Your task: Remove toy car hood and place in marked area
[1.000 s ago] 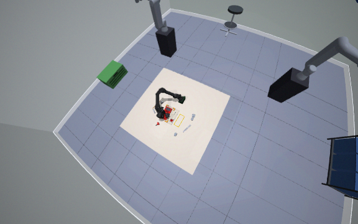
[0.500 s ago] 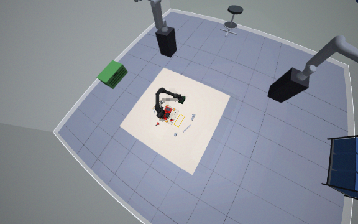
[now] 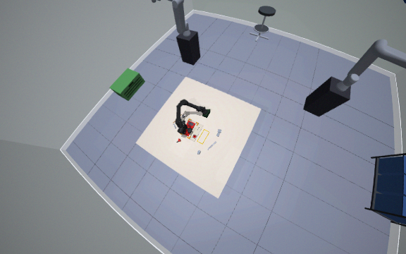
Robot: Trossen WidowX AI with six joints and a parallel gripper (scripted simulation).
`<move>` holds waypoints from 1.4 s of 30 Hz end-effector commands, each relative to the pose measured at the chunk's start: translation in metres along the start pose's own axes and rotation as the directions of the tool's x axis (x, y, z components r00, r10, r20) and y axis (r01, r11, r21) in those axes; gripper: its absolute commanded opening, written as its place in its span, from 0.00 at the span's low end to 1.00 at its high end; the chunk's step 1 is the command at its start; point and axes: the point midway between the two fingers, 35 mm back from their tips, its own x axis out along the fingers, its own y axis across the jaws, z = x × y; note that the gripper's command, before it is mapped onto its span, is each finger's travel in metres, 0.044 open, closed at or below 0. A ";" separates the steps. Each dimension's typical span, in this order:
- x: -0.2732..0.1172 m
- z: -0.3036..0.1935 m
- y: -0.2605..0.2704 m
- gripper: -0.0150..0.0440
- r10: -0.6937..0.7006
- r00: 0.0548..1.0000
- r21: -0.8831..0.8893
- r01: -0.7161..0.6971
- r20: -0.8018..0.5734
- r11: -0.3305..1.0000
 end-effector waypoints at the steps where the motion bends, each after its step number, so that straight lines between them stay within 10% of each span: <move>1: -0.004 0.001 0.000 0.25 0.003 1.000 0.007 -0.003 0.002 1.000; 42: -0.057 0.007 0.048 0.25 0.019 1.000 -0.002 -0.019 0.007 1.000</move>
